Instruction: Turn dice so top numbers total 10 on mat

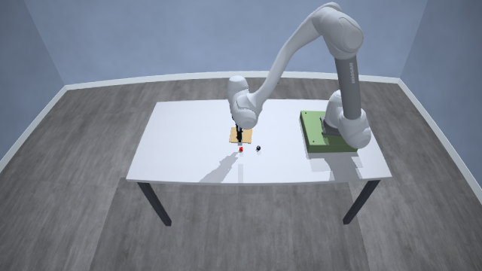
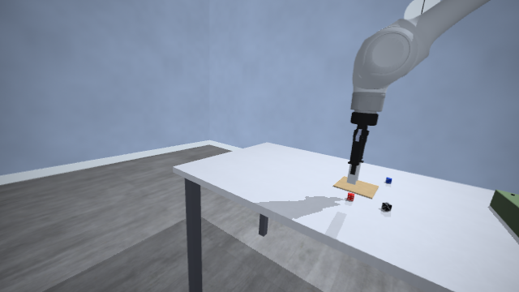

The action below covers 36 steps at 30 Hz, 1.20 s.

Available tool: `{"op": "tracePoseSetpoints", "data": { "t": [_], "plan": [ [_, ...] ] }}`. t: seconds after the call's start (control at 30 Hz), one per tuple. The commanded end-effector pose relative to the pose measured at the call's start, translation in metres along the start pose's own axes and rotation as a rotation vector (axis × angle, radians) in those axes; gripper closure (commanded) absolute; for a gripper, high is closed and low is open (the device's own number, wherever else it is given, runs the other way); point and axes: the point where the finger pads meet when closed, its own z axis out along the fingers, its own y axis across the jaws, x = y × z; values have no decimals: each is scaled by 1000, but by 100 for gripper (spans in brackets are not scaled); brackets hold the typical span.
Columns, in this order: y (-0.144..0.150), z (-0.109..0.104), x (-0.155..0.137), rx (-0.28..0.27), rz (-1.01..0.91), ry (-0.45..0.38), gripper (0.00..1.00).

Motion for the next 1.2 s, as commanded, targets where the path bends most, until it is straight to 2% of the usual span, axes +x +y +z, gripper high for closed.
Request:
{"op": "tracePoseSetpoints", "data": {
  "t": [0.0,0.7,1.17],
  "plan": [
    [0,6,0,0,0,0,79],
    [0,32,0,0,0,0,79],
    [0,37,0,0,0,0,79]
  ]
}}
